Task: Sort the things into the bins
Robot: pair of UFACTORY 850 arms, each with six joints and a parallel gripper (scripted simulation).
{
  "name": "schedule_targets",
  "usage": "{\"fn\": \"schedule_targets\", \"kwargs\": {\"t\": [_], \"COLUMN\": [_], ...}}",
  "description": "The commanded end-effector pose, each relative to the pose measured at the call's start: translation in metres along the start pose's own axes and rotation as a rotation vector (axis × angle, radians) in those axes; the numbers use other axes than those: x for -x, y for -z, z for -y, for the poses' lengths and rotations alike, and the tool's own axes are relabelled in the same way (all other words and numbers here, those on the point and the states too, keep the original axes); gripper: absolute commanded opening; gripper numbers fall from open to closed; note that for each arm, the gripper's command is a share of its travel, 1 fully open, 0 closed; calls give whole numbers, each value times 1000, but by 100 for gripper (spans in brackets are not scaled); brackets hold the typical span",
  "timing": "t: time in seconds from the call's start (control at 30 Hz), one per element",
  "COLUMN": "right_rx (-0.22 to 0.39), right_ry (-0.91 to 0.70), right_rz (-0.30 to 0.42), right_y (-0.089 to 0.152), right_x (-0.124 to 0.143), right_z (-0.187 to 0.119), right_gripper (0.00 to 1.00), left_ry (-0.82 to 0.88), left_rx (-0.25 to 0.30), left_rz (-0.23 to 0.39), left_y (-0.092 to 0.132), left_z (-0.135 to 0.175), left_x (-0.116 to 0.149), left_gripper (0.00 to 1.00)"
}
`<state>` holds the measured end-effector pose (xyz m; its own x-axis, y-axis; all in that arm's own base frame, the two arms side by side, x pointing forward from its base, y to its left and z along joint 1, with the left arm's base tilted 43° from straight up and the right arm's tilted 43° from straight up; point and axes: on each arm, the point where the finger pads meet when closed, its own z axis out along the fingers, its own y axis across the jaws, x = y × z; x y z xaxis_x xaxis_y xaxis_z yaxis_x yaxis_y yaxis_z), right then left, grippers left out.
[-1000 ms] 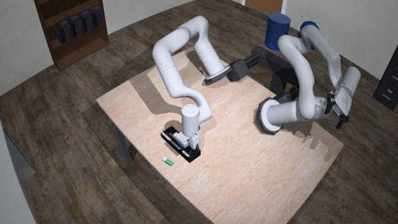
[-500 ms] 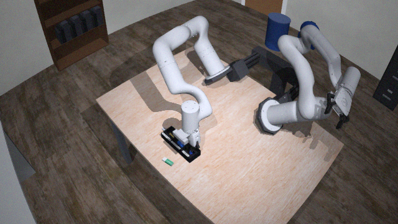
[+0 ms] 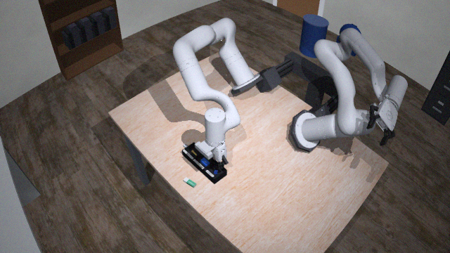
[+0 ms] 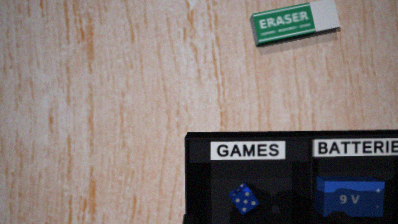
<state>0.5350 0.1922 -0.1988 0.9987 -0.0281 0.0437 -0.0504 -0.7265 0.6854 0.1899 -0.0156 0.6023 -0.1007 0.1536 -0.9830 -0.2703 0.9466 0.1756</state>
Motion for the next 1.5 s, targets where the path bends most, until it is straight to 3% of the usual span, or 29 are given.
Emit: {"fn": "schedule_targets", "kwargs": {"t": [0.0, 1.0, 1.47], "right_rx": [-1, -2, -2], "right_ry": [-1, -1, -1], "right_rz": [-2, -2, -2], "right_y": [11, 118, 118], "right_x": [-1, -1, -1], "right_z": [0, 0, 0], "right_gripper": [100, 100, 100], "left_ry": [-1, -1, -1], "left_rx": [0, 0, 0], "left_rz": [1, 1, 1], "left_y": [0, 0, 0], "left_z": [0, 0, 0], "left_x": [1, 1, 1], "left_gripper": [100, 100, 100]}}
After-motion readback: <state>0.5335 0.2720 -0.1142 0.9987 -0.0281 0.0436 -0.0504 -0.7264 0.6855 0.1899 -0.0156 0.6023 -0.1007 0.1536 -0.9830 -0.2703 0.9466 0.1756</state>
